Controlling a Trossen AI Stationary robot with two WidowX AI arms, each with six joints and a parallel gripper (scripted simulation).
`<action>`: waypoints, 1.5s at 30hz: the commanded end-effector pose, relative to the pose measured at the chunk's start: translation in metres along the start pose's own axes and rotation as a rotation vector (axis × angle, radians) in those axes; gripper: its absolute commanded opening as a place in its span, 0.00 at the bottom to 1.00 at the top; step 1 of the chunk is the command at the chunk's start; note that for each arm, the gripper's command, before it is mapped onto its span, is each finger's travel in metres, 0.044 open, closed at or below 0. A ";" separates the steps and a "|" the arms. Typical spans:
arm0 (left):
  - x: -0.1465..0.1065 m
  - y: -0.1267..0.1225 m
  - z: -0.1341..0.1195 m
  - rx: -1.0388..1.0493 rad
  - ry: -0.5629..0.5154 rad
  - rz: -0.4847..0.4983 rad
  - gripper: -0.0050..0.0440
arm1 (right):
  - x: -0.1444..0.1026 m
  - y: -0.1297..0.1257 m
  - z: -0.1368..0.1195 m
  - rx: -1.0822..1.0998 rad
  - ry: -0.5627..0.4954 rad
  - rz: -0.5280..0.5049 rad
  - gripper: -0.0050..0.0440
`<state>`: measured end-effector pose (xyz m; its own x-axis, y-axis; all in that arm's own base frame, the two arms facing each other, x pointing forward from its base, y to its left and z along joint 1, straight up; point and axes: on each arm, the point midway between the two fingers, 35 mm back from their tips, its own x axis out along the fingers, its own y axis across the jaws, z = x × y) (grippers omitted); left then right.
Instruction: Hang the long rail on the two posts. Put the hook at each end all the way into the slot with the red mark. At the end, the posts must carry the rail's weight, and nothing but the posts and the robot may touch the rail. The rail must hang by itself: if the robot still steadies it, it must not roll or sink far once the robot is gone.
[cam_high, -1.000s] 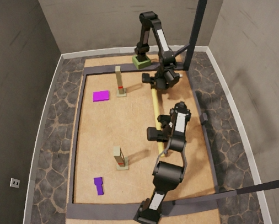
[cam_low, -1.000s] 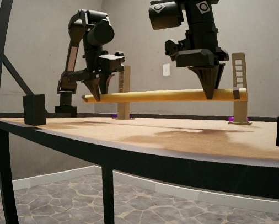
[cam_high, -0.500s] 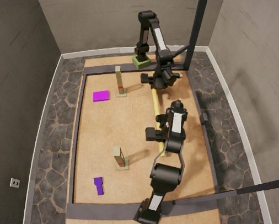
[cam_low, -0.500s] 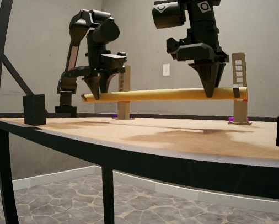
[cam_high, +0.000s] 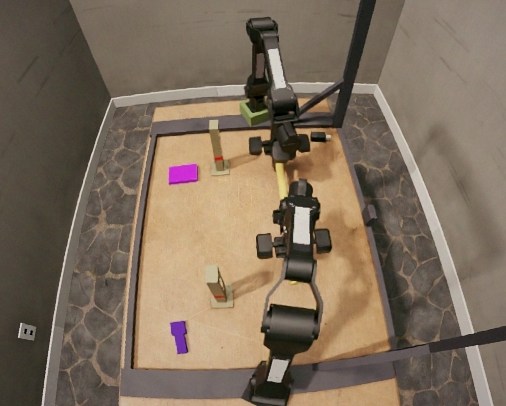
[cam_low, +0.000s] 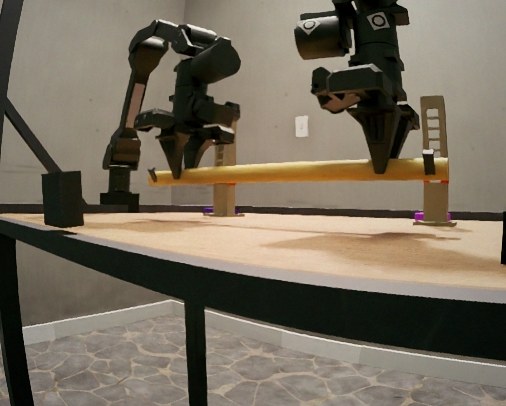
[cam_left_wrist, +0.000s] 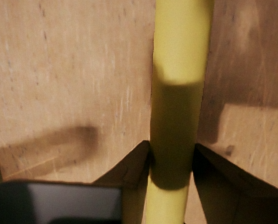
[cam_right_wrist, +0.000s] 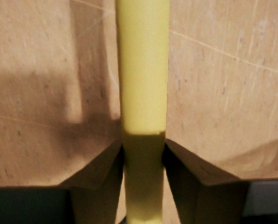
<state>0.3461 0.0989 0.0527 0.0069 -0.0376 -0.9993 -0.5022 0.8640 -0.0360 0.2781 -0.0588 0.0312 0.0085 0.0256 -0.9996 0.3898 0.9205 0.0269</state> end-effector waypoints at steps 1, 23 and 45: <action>-0.013 0.001 0.001 0.008 -0.036 -0.087 0.00 | -0.008 -0.004 0.004 0.001 -0.034 0.089 0.00; -0.012 0.009 0.001 0.014 -0.036 -0.333 0.00 | -0.007 -0.011 0.004 -0.003 -0.035 0.339 0.00; 0.000 0.009 0.002 0.014 -0.036 -0.333 0.00 | 0.004 -0.011 0.004 -0.003 -0.035 0.339 0.00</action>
<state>0.3407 0.1077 0.0471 0.1729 -0.3069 -0.9359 -0.4716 0.8084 -0.3523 0.2737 -0.0686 0.0250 0.1439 0.3209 -0.9361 0.3634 0.8627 0.3516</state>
